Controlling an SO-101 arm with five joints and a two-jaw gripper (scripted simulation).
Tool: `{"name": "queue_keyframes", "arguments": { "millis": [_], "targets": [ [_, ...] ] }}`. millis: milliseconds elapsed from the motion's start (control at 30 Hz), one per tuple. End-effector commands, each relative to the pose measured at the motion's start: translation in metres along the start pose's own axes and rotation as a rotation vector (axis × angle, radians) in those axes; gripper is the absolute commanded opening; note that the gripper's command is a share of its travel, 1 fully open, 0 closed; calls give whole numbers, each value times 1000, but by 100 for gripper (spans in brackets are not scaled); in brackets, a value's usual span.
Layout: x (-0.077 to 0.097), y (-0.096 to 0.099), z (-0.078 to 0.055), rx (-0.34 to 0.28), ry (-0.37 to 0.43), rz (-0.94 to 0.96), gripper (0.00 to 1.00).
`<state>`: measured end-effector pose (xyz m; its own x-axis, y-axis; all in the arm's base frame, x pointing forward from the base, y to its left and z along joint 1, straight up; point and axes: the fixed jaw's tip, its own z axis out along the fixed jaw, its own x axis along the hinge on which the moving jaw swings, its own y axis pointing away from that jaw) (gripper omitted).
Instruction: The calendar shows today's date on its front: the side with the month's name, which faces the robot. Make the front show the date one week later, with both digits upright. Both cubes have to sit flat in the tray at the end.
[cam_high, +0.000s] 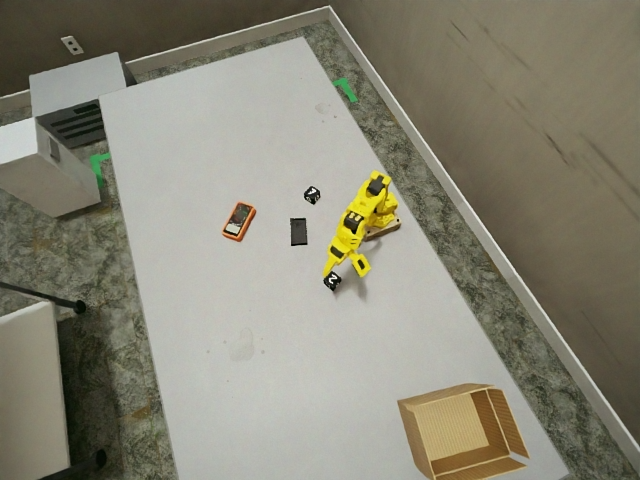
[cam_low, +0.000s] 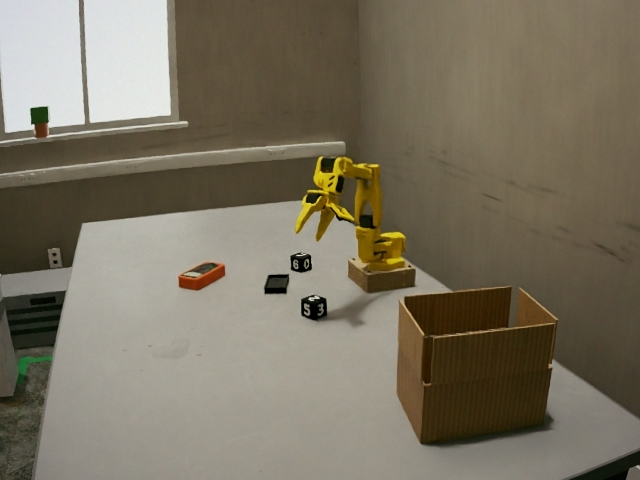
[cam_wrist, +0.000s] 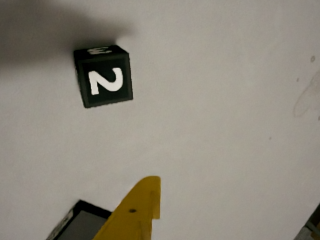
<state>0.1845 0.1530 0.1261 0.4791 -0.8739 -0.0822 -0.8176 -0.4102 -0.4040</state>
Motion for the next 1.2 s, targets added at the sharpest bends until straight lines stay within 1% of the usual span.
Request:
{"name": "queue_keyframes", "arguments": {
  "millis": [0,100,400,700,767,1000,1167],
  "targets": [
    [1,-5,-13,59,-9,2,35],
    [1,-6,-15,68,-10,2,35],
    [1,-6,-13,69,-10,1,35],
    [3,-6,-2,69,-7,-8,35],
    [3,-6,-2,69,-7,-8,35],
    [4,-5,7,69,-5,-15,35],
    [5,-4,9,70,-5,-18,35]
  ]
}}
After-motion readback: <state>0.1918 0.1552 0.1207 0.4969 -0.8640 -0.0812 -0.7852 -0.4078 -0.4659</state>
